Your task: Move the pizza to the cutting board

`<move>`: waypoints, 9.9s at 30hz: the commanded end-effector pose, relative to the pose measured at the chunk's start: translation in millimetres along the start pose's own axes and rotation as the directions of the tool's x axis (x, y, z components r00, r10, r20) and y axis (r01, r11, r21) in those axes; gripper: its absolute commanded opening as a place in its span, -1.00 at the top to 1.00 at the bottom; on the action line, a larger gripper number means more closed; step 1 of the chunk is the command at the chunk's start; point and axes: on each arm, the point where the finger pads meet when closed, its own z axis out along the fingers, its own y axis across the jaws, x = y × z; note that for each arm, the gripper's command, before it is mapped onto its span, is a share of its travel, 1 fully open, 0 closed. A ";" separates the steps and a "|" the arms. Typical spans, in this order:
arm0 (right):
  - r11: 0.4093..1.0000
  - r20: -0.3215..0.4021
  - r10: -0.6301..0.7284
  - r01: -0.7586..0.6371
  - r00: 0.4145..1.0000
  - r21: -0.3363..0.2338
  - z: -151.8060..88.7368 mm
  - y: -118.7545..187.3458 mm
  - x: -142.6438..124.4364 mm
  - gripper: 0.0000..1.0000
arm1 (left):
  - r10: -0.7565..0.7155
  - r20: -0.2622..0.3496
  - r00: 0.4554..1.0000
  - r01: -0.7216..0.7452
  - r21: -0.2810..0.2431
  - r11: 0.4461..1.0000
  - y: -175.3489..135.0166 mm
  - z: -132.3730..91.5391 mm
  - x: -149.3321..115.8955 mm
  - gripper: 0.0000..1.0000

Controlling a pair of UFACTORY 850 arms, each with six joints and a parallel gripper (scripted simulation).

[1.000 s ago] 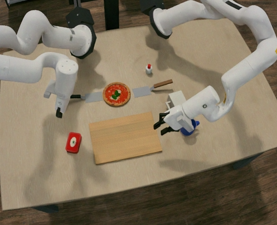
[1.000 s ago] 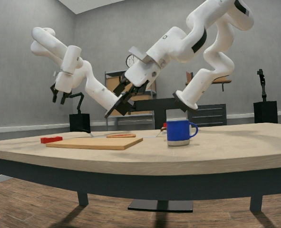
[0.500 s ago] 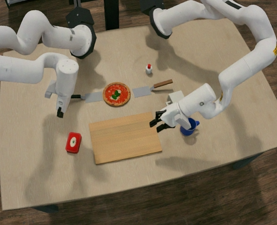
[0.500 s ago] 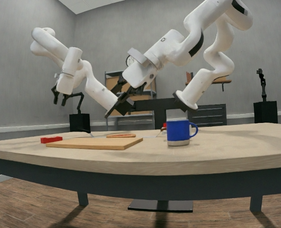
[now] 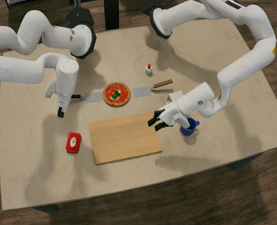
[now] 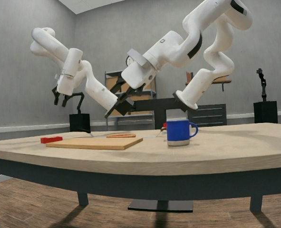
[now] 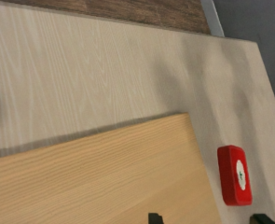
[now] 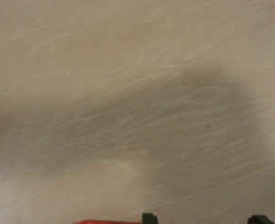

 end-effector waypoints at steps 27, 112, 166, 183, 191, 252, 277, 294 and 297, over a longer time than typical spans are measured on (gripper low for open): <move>1.000 0.005 -0.006 0.005 1.000 0.003 2.1 2.3 -1.3 -0.03 | -0.047 -0.007 0.999 0.047 -0.004 0.999 5.6 2.0 -2.9 -0.03; 0.993 0.086 -0.115 0.115 0.990 0.009 39.3 57.5 -15.8 -0.03 | -0.661 -0.091 0.745 0.666 0.028 0.746 38.4 29.5 -78.2 -0.03; 0.959 0.232 -0.258 0.277 0.938 -0.053 70.3 158.2 -19.9 -0.03 | -0.844 -0.534 0.050 0.990 0.137 -0.027 -24.6 -2.0 -253.2 -0.03; 0.940 0.285 -0.294 0.330 0.912 -0.089 73.7 194.7 -16.0 -0.03 | -0.687 -0.719 -0.102 0.967 0.090 -0.238 -52.7 -43.0 -318.7 -0.03; 0.933 0.302 -0.302 0.346 0.904 -0.102 74.2 206.4 -14.3 -0.03 | -0.632 -0.763 -0.133 0.957 0.068 -0.282 -59.4 -56.4 -334.3 -0.03; 0.935 0.294 -0.299 0.340 0.908 -0.097 130.7 212.7 -29.5 -0.03 | -0.626 -0.766 -0.144 0.953 0.063 -0.297 -103.2 -19.2 -353.3 0.84; 0.935 0.294 -0.299 0.340 0.908 -0.097 128.2 212.2 -28.8 0.84 | -0.626 -0.766 -0.144 0.953 0.063 -0.297 -101.3 -20.9 -352.6 0.84; 0.935 0.294 -0.299 0.340 0.908 -0.097 90.2 204.7 -18.9 0.84 | -0.624 -0.768 -0.143 0.953 0.063 -0.297 -72.3 -46.6 -341.8 0.84; 0.935 0.295 -0.299 0.340 0.908 -0.097 77.4 202.3 -15.6 0.84 | -0.624 -0.768 -0.143 0.953 0.063 -0.297 -62.5 -55.2 -338.3 0.84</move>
